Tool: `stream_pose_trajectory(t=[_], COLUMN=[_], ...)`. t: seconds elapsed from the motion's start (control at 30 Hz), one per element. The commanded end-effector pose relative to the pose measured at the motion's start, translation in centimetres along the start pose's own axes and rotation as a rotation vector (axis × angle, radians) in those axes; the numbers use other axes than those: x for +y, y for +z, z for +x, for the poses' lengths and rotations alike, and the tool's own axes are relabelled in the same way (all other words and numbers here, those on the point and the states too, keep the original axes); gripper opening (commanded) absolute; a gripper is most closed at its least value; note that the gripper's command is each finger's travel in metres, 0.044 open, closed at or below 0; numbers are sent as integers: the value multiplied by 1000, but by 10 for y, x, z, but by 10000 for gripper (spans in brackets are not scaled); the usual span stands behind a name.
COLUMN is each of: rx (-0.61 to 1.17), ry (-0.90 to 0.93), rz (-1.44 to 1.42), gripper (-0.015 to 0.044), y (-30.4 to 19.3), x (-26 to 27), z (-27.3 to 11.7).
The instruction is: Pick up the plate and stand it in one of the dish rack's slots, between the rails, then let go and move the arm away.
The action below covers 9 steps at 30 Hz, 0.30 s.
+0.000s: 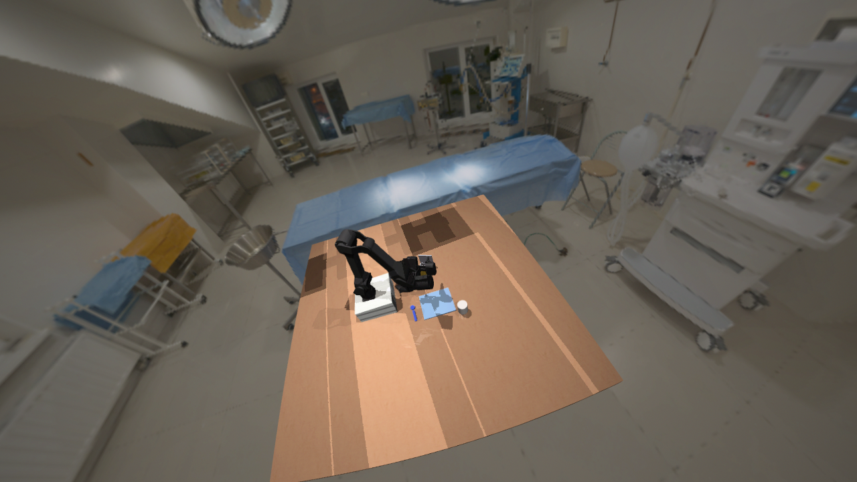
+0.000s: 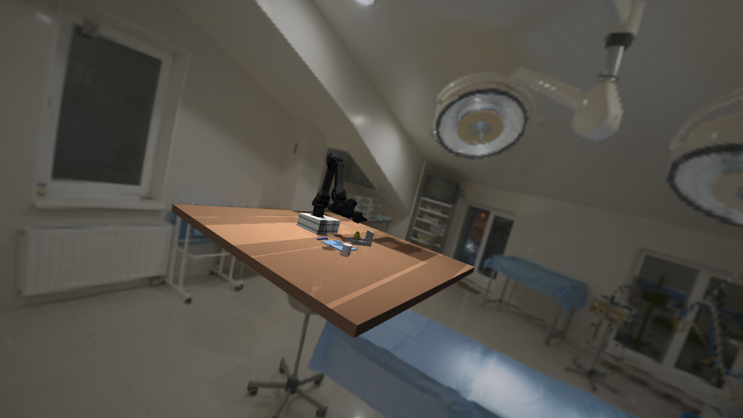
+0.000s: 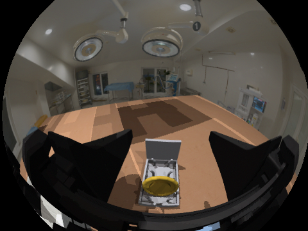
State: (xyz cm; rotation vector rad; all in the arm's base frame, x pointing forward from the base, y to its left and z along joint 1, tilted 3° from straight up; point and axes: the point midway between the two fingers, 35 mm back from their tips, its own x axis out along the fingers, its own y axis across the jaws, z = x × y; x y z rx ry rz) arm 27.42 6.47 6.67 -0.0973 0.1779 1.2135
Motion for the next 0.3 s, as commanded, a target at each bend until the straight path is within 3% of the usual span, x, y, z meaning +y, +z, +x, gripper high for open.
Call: stream_pose_trajectory(t=[0.0, 0.27], rx=[-4, 133], ry=[2, -11], rz=[9, 136], gripper=[400, 400], y=[14, 11], x=[1, -8], z=[-2, -3])
